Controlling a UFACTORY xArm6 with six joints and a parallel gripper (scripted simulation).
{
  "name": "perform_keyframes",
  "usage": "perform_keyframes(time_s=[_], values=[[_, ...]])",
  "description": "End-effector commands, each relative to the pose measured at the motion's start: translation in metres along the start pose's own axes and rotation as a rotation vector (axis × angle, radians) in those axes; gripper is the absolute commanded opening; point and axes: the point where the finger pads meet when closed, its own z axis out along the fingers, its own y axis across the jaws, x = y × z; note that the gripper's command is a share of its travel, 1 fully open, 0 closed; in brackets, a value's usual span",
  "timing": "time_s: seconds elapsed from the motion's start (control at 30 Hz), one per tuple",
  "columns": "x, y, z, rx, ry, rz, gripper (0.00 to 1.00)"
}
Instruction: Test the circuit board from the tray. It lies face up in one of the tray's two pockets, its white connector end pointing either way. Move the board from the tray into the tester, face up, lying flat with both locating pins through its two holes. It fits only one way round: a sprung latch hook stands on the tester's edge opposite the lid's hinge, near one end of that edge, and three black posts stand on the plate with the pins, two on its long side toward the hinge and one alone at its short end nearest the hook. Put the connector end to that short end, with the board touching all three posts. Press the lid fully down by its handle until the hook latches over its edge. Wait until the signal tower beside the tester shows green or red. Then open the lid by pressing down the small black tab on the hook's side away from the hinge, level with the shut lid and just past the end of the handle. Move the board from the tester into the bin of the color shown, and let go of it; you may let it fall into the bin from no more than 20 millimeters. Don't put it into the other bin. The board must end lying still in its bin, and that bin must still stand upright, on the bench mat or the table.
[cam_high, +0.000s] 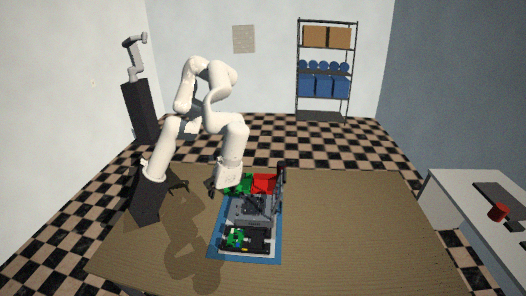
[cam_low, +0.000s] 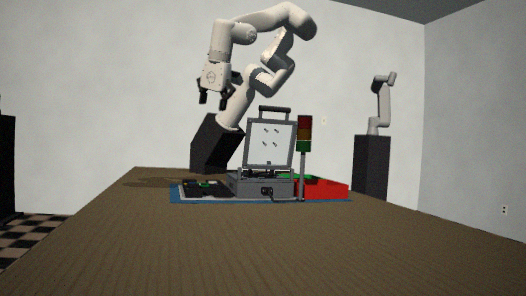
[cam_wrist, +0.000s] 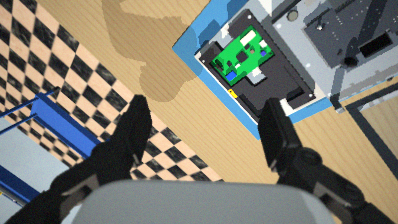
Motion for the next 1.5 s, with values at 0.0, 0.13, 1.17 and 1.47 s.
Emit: perform_keyframes(time_s=[0.0,0.13,1.17,1.47], values=[[-0.005,-0.001,-0.009,-0.058,-0.025,0.155,1.0],[-0.009,-0.003,-0.017,-0.113,-0.04,0.29,1.0],[-0.026,-0.009,-0.048,-0.315,-0.071,0.724,1.0],[-0.026,-0.009,-0.048,-0.315,-0.071,0.724,1.0]])
